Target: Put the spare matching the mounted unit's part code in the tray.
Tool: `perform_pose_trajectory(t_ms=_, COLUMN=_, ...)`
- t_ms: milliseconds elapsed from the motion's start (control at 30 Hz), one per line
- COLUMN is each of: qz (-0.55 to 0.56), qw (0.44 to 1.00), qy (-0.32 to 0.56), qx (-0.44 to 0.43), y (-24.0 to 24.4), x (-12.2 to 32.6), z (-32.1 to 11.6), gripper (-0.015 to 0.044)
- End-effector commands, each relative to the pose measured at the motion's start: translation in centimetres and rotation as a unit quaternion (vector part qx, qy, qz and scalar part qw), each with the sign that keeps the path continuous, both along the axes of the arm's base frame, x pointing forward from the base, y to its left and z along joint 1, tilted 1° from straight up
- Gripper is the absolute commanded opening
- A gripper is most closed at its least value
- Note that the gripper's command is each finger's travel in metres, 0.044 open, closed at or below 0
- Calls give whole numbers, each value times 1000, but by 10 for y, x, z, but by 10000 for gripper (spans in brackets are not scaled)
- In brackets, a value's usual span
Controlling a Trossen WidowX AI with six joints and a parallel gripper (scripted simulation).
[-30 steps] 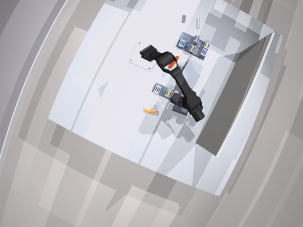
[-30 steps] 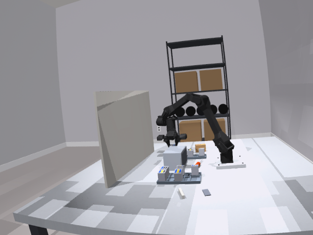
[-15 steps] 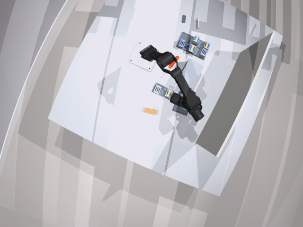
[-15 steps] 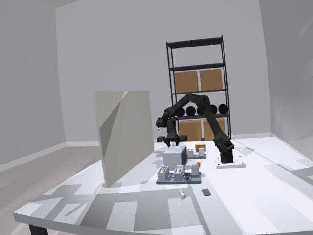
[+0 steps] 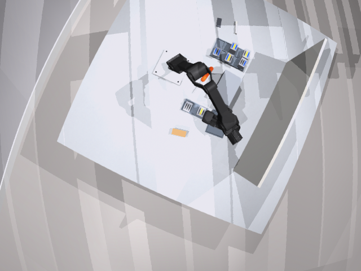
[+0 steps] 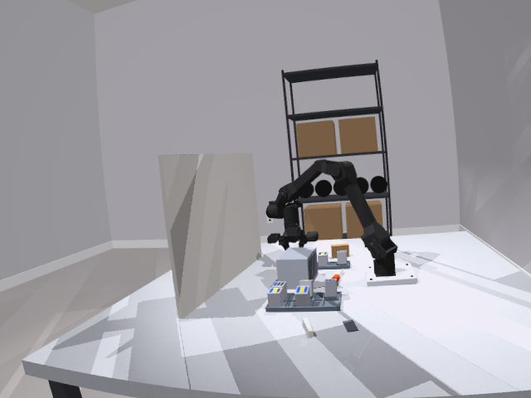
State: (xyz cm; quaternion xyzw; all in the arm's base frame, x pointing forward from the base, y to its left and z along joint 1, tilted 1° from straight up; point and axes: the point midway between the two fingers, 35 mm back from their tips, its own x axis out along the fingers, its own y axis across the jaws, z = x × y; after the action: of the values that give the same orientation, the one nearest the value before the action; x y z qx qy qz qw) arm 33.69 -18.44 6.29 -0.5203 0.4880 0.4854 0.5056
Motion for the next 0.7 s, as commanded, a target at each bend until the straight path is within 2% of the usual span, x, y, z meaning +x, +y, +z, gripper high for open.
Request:
perform_pose_trajectory(t_ms=0, qz=2, qw=1000, qy=1, qx=3, y=2, x=-1, z=-4, gripper=0)
perform_pose_trajectory(t_ms=233, qz=2, qw=1000, qy=1, qx=3, y=2, x=-2, z=-8, gripper=0)
perform_pose_trajectory(t_ms=667, qz=0, qw=1000, qy=0, qx=0, y=1, x=-1, z=-5, gripper=341)
